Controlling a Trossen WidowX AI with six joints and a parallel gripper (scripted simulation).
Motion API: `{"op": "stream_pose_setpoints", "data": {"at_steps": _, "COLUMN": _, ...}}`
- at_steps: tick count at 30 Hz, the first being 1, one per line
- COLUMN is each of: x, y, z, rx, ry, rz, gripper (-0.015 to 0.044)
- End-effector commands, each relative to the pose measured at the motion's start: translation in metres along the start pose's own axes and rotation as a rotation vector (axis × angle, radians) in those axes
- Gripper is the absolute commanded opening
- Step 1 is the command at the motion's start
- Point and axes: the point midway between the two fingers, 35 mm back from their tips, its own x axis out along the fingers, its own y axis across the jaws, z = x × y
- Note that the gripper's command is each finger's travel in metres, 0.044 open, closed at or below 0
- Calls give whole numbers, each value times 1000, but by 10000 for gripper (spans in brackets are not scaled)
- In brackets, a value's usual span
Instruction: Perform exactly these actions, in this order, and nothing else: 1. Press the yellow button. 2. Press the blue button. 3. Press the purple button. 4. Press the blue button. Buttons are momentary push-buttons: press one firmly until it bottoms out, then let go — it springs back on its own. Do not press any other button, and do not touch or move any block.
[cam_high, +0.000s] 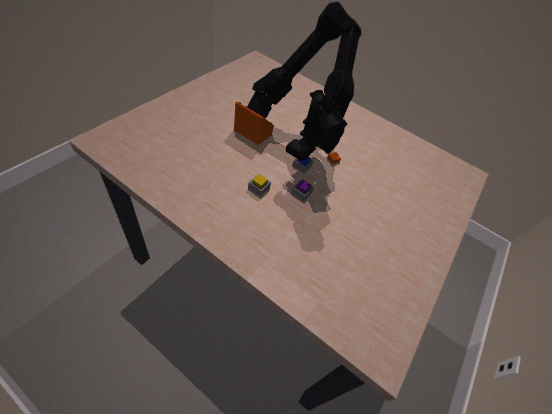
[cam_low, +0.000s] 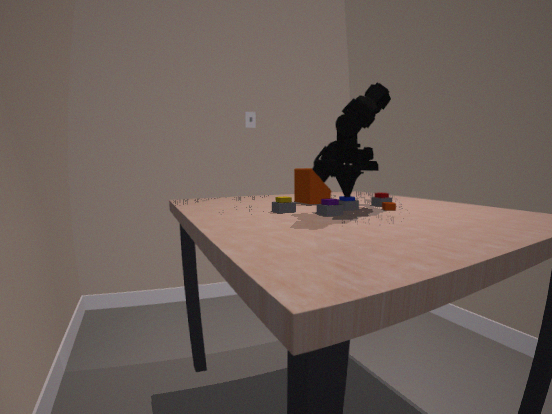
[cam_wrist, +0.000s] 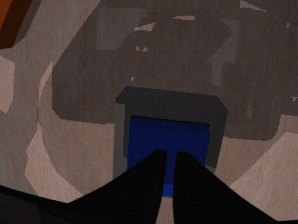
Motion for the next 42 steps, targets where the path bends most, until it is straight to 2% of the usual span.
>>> {"op": "stream_pose_setpoints", "data": {"at_steps": 1, "x": 5, "y": 2, "z": -3, "rx": 7, "ry": 6, "rz": 7, "gripper": 20}}
{"op": "stream_pose_setpoints", "data": {"at_steps": 20, "x": 5, "y": 2, "z": -3, "rx": 7, "ry": 6, "rz": 7, "gripper": 20}}
{"op": "stream_pose_setpoints", "data": {"at_steps": 24, "x": -26, "y": 1, "z": -2, "rx": 7, "ry": 6, "rz": 5, "gripper": 20}}
{"op": "stream_pose_setpoints", "data": {"at_steps": 28, "x": -28, "y": 1, "z": -2, "rx": 7, "ry": 6, "rz": 6, "gripper": 20}}
{"op": "stream_pose_setpoints", "data": {"at_steps": 30, "x": -33, "y": 12, "z": 4, "rx": 9, "ry": 6, "rz": 0, "gripper": 72}}
{"op": "stream_pose_setpoints", "data": {"at_steps": 35, "x": -61, "y": 95, "z": 32, "rx": 12, "ry": 2, "rz": -15, "gripper": 204}}
{"op": "stream_pose_setpoints", "data": {"at_steps": 42, "x": -88, "y": 207, "z": 21, "rx": 8, "ry": 4, "rz": 7, "gripper": 387}}
